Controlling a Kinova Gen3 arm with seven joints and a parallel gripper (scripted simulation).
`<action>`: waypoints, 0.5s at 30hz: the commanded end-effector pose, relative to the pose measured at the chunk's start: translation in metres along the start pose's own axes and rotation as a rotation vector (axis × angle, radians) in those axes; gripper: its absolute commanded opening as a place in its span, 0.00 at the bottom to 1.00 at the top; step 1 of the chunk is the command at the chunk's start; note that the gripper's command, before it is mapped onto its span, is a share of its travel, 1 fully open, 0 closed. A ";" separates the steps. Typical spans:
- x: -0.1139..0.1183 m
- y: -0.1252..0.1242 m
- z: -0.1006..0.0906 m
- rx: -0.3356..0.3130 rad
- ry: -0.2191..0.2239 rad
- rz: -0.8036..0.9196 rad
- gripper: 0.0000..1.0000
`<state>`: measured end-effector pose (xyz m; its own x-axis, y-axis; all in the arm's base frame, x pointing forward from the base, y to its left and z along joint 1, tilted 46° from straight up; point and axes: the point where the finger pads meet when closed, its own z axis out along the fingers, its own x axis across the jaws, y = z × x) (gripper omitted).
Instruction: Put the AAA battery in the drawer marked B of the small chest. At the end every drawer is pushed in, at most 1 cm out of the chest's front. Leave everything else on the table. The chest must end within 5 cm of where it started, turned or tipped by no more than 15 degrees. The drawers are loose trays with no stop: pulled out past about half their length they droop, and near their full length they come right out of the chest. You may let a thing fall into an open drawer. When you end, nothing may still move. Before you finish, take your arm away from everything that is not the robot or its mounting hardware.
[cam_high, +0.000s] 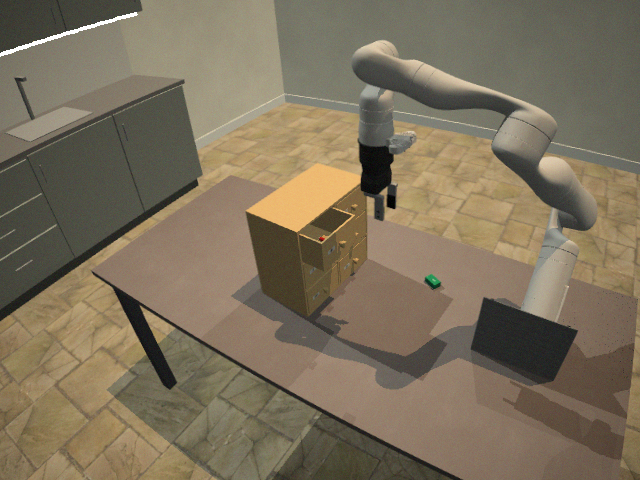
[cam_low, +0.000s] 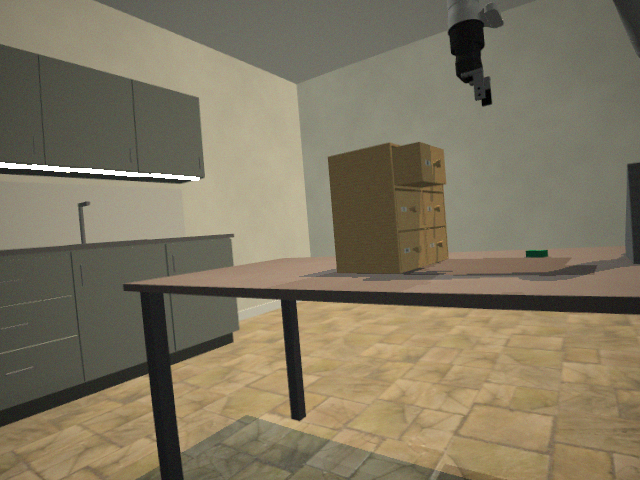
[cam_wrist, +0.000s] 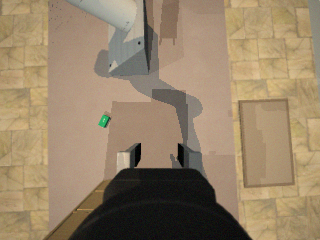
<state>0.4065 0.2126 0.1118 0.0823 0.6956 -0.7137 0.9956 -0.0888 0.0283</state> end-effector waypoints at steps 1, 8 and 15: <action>0.000 -0.001 -0.002 0.003 0.002 0.005 1.00; 0.000 -0.004 0.000 0.008 0.001 0.007 1.00; 0.006 -0.027 0.004 0.008 0.001 0.007 1.00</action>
<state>0.3924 0.2125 0.1086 0.0964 0.6962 -0.7113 0.9939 -0.1058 0.0312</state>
